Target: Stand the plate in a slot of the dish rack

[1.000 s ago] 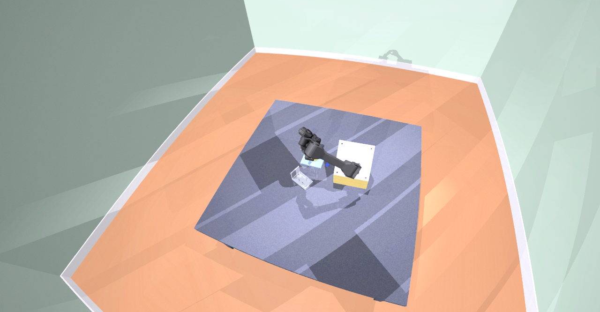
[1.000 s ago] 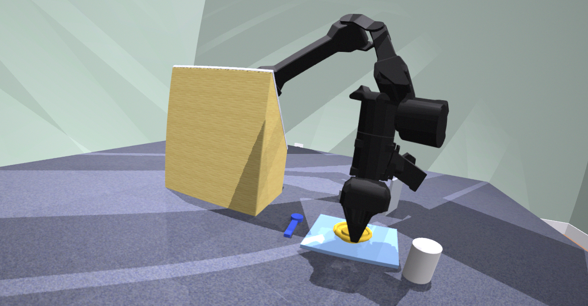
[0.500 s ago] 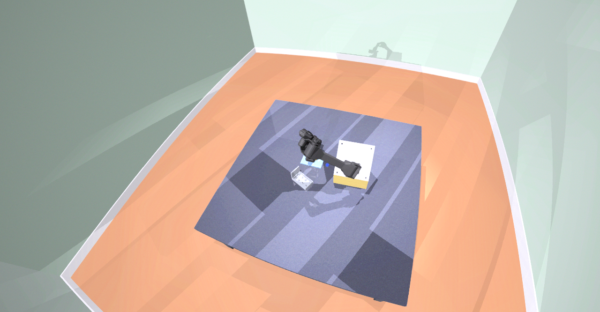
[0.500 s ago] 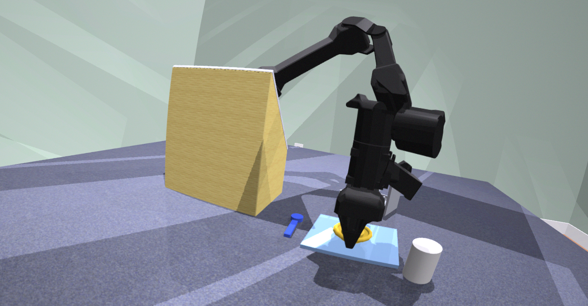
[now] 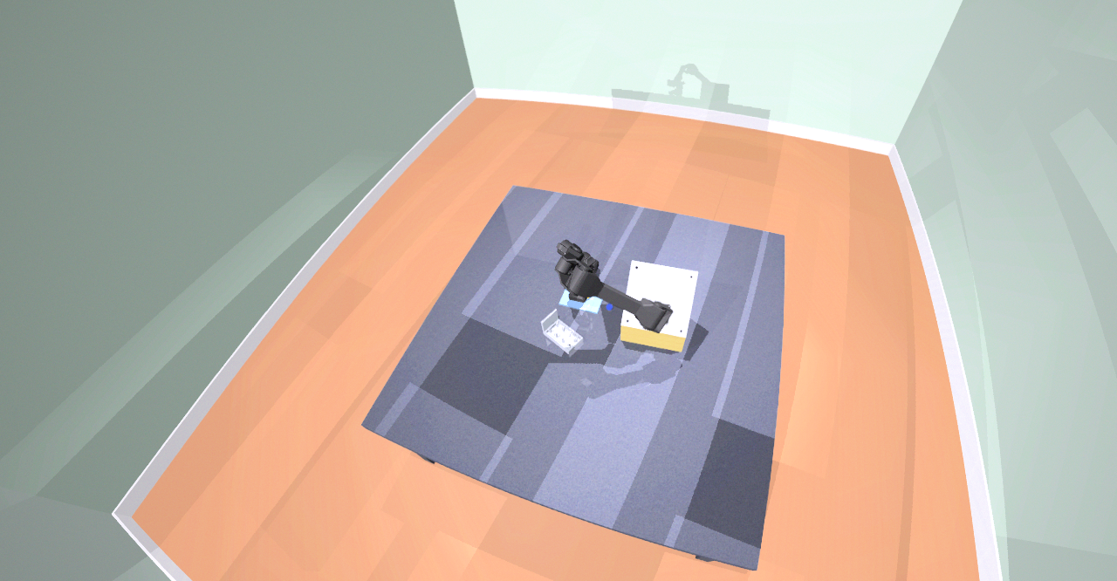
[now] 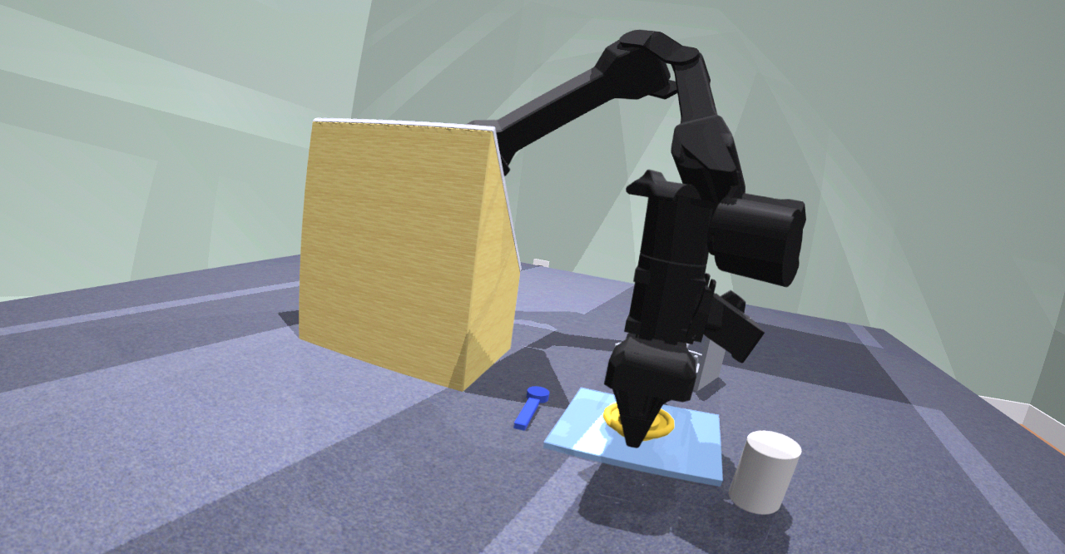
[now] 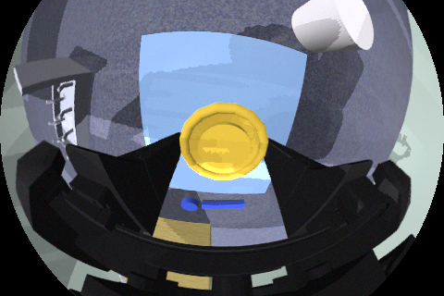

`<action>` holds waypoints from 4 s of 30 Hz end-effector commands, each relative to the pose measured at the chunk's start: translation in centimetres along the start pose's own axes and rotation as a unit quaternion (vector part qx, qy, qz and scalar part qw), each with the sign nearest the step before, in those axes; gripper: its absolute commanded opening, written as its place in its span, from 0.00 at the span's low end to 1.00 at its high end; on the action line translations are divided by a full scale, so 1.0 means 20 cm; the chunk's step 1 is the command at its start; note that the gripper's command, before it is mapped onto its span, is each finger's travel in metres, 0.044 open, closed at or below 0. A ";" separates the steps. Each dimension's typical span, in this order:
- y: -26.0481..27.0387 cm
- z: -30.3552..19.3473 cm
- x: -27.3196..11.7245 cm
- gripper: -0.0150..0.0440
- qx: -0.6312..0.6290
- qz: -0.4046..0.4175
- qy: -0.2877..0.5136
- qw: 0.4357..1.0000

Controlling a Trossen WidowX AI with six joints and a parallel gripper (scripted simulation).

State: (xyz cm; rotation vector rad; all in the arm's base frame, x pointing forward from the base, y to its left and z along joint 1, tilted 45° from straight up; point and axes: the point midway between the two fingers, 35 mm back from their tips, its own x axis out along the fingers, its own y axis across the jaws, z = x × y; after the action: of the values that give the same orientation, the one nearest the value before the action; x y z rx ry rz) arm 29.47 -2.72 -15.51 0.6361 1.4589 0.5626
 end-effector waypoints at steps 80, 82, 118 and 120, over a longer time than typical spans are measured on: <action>1.03 -0.12 -0.89 0.25 0.718 -0.002 -0.003 0.696; 1.07 -0.14 -0.88 0.25 0.741 -0.002 -0.002 0.671; 1.07 -0.31 -0.58 0.25 0.750 -0.151 -0.115 0.633; 1.05 -0.31 -0.56 0.25 0.735 -0.165 -0.131 0.644</action>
State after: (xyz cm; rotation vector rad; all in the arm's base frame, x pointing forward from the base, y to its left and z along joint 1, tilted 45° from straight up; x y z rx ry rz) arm 23.58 4.84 8.27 1.6324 1.4949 -1.2027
